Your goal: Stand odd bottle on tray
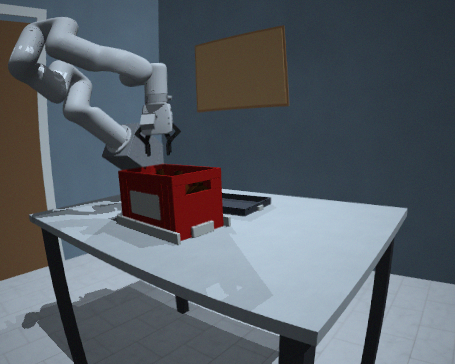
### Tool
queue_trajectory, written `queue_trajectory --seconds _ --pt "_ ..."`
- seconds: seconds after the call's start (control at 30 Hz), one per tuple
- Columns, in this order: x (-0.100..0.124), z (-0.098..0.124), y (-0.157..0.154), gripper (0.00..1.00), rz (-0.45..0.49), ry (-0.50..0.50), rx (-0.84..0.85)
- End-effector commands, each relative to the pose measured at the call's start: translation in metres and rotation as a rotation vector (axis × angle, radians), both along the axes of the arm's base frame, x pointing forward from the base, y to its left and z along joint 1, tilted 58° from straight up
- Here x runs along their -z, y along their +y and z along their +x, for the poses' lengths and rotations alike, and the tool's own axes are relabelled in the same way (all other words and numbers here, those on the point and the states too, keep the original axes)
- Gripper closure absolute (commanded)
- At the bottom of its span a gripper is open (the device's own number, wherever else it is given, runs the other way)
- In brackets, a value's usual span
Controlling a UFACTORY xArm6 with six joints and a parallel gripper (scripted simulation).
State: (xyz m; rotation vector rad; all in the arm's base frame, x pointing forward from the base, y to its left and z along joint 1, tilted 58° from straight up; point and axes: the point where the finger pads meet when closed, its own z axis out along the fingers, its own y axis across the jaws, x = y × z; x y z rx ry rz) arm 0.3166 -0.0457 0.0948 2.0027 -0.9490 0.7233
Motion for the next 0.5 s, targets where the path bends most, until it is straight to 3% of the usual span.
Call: queue_trajectory --seconds 0.0,0.47 --pt "0.003 0.002 -0.004 0.35 0.001 -0.002 -0.001" --pt "0.011 0.004 -0.018 0.35 0.001 -0.002 -0.001"
